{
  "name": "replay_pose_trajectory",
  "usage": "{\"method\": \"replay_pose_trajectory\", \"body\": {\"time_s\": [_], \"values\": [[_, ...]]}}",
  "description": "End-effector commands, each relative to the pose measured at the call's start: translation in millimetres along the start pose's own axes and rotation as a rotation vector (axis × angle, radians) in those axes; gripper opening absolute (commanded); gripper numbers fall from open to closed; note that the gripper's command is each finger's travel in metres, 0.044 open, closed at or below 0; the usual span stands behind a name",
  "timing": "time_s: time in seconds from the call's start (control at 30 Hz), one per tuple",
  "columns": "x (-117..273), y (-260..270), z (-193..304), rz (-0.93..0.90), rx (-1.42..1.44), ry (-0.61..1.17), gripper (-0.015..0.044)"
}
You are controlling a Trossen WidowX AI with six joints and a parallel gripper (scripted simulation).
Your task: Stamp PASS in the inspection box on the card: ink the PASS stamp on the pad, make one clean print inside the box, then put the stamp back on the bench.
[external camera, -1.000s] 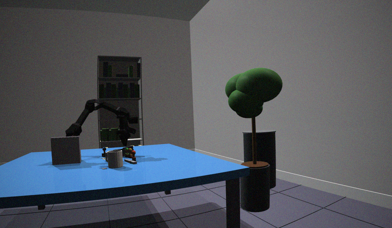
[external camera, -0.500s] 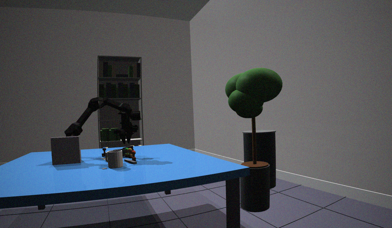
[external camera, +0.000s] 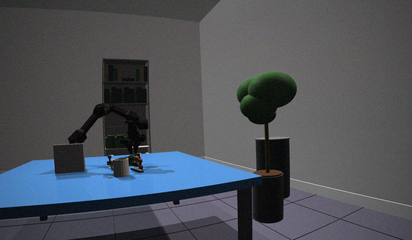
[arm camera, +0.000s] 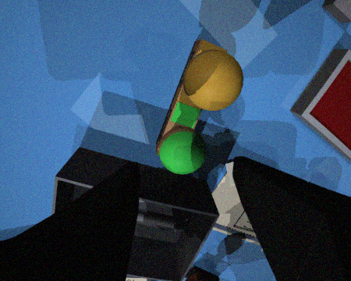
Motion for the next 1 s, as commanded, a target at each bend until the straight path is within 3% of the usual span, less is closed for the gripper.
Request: {"method": "replay_pose_trajectory", "body": {"time_s": [0.0,0.97], "values": [[-7,0,0,-0.003,-0.008,0.002,0.0211],[-54,0,2,-0.006,-0.008,0.005,0.0211]]}}
Point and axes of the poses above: the point midway between the two fingers, 35 mm back from their tips, its own x axis back along the fingers, its own y axis across the jaws, z = x × y, the point moved 2 cm from there along x, back along the fingers, and after that the axes turned 2 degrees about x, right-handed, at the moved point
